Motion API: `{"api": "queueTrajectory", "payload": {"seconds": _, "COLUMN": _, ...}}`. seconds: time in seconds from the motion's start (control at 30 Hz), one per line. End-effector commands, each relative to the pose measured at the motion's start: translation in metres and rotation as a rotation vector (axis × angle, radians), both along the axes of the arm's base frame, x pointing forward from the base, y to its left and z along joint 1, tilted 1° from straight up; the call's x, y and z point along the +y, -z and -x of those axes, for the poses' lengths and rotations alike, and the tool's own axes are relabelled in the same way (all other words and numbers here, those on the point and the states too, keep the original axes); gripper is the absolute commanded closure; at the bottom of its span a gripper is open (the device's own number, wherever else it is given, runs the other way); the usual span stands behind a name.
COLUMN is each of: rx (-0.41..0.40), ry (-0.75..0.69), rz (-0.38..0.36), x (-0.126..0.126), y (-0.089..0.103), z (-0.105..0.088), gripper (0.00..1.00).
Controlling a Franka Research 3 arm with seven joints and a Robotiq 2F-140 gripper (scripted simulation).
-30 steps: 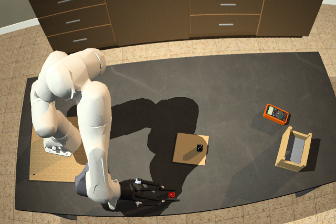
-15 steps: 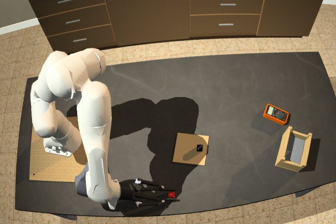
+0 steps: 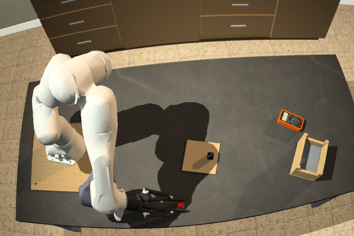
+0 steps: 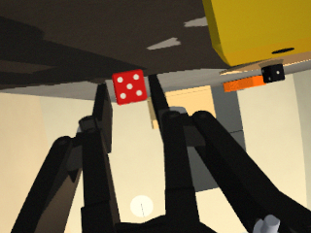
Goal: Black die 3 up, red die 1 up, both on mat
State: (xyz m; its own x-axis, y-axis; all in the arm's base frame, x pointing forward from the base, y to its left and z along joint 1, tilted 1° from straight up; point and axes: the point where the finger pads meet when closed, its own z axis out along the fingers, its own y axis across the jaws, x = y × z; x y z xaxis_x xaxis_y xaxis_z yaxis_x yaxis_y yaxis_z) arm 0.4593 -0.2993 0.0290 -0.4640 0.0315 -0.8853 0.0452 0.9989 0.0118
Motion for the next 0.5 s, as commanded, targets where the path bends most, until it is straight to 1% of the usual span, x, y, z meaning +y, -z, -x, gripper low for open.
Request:
{"api": "queueTrajectory", "payload": {"seconds": 0.0, "rx": -0.003, "ry": -0.003, "rz": 0.007, "x": 0.0, "y": -0.002, "z": 0.002, "gripper": 0.68}}
{"api": "queueTrajectory", "payload": {"seconds": 0.07, "rx": -0.003, "ry": -0.003, "rz": 0.007, "x": 0.0, "y": -0.002, "z": 0.002, "gripper": 0.68}}
{"api": "queueTrajectory", "payload": {"seconds": 0.13, "rx": -0.003, "ry": -0.003, "rz": 0.007, "x": 0.0, "y": -0.005, "z": 0.006, "gripper": 0.68}}
{"api": "queueTrajectory", "payload": {"seconds": 0.47, "rx": -0.003, "ry": -0.003, "rz": 0.007, "x": 0.001, "y": -0.021, "z": 0.037, "gripper": 0.68}}
